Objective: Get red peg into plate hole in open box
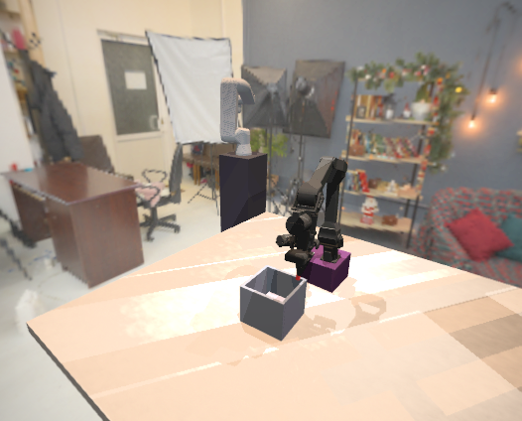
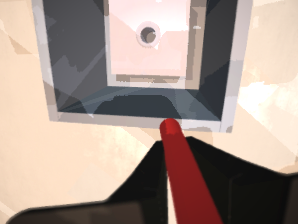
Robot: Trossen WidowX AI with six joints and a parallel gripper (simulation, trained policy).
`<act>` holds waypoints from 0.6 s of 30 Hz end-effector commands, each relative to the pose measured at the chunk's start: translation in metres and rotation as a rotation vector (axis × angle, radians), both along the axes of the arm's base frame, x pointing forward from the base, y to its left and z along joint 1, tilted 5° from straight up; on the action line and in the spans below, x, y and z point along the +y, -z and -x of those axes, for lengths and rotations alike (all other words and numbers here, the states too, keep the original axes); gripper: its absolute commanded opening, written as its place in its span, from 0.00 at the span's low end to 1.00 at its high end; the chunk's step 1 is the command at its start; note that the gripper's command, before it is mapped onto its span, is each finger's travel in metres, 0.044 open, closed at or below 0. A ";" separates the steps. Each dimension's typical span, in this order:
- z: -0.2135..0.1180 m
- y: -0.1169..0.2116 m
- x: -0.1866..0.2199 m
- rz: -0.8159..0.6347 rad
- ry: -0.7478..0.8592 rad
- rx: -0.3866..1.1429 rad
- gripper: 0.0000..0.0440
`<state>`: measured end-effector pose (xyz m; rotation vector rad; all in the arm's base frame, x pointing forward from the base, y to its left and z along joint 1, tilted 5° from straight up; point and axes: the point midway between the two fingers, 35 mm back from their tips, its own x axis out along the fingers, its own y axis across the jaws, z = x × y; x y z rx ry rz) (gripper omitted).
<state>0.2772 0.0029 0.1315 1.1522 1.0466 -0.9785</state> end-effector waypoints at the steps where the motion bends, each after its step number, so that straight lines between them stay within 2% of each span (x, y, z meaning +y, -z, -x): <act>1: -0.002 0.002 -0.010 0.009 0.002 0.015 0.00; 18: -0.011 0.018 -0.040 0.015 0.000 0.064 0.00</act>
